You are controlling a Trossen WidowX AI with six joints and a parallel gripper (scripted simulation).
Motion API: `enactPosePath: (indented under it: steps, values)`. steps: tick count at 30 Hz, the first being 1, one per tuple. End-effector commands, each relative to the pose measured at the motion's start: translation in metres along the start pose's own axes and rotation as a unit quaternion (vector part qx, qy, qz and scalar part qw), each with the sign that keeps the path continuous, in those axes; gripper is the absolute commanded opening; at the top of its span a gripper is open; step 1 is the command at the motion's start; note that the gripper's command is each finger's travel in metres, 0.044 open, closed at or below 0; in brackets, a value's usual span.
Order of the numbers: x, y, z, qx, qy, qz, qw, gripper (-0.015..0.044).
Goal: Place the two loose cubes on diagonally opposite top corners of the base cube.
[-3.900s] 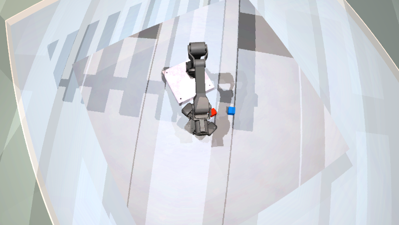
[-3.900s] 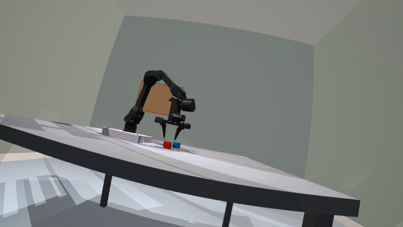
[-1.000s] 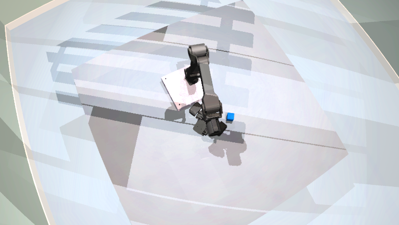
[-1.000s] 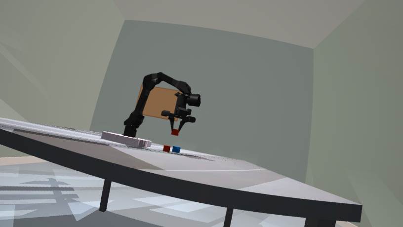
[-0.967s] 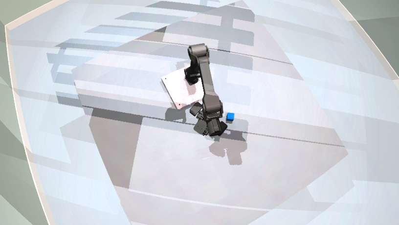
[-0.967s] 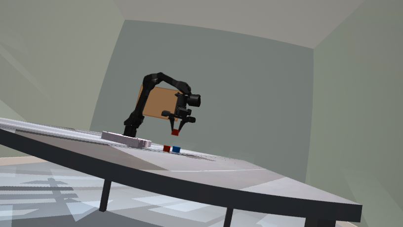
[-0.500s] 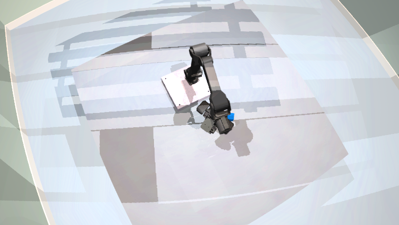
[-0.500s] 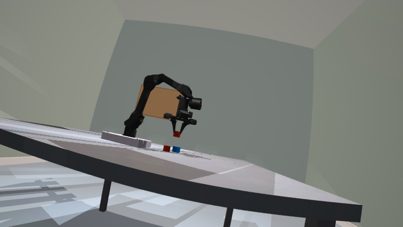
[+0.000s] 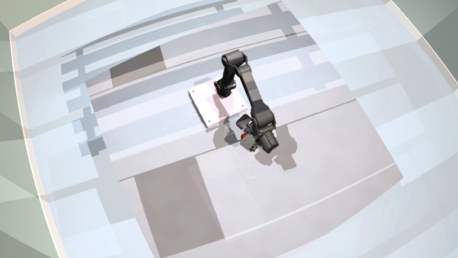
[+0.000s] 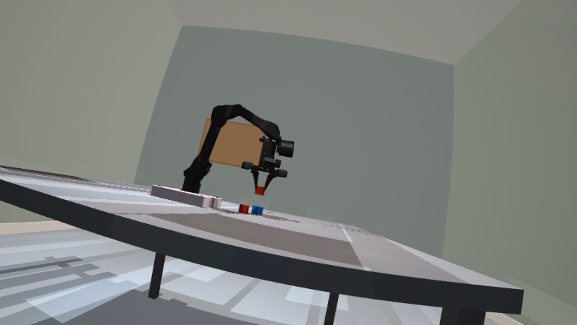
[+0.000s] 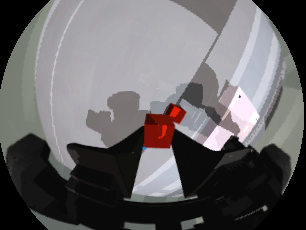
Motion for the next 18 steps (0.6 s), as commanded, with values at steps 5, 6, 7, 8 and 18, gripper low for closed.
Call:
enactPosePath:
  steps: [5,6,7,8,18]
  values:
    - [0.015,0.008,0.005,0.002,0.000,0.017,1.000,0.0105]
    - [0.017,0.009,0.006,0.002,0.000,0.019,1.000,0.0105]
    - [0.019,0.010,0.006,0.002,0.000,0.021,1.000,0.0105]
    - [0.021,0.011,0.006,0.001,0.000,0.023,1.000,0.0105]
    - [0.039,0.019,0.010,0.001,-0.002,0.041,0.999,0.0105]
Point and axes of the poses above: the point midway between the two fingers, 35 mm back from their tips, its own z axis out along the fingers, its own y axis across the jaws, x = y × z, the point moved 7 cm from there along -z, back along the fingers, and after that the axes turned 9 degrees about -z, right-handed, at the moved point
